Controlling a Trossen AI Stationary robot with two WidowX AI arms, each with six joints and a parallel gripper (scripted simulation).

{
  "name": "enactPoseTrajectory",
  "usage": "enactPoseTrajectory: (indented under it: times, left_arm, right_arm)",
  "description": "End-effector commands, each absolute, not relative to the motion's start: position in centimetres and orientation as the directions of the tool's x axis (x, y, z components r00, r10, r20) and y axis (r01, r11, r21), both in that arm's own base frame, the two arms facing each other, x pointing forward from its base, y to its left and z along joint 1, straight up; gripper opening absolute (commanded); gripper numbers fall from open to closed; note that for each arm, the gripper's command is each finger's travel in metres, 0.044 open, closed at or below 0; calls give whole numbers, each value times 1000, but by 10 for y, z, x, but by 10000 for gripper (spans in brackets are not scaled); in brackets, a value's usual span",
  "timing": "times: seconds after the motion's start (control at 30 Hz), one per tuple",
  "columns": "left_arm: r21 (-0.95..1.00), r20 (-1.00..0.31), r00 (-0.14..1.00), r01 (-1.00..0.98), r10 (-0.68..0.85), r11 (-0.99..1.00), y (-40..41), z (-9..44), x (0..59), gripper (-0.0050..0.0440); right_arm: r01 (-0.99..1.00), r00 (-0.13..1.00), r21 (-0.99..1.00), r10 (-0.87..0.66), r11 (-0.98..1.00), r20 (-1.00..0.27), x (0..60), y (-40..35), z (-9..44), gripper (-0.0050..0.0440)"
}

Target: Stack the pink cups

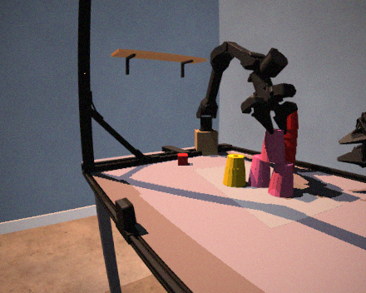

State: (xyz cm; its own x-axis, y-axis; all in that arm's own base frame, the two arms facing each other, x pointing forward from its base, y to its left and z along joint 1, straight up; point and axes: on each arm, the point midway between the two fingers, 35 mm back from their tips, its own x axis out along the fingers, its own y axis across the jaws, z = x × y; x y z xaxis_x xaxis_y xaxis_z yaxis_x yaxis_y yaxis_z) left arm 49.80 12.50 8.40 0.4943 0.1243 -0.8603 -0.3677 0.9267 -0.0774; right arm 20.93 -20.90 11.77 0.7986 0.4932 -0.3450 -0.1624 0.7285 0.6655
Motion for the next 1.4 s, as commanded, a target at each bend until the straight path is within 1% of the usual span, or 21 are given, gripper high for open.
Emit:
enactPoseTrajectory:
  times: [0.0,0.17,0.23,0.73,0.8,1.3,1.37]
  left_arm:
    - [-77,-861,494,-368,124,927,125,84,498,200]
    - [-77,-861,494,-368,124,927,125,84,498,233]
    - [-77,-861,494,-368,124,927,125,84,498,233]
    - [-77,-861,494,-368,124,927,125,84,498,333]
    - [-77,-861,494,-368,124,927,125,84,498,333]
    - [-77,-861,494,-368,124,927,125,84,498,433]
    - [-77,-861,494,-368,124,927,125,84,498,433]
  right_arm:
    - [-165,801,664,492,729,-342,210,-209,118,440]
    - [-165,801,664,492,729,-342,210,-209,118,440]
    - [-165,801,664,492,729,-342,210,-209,118,440]
    - [-165,801,664,492,729,-342,210,-209,118,440]
    - [-165,801,664,492,729,-342,210,-209,118,440]
    - [-165,801,664,492,729,-342,210,-209,118,440]
    - [-165,801,664,492,729,-342,210,-209,118,440]
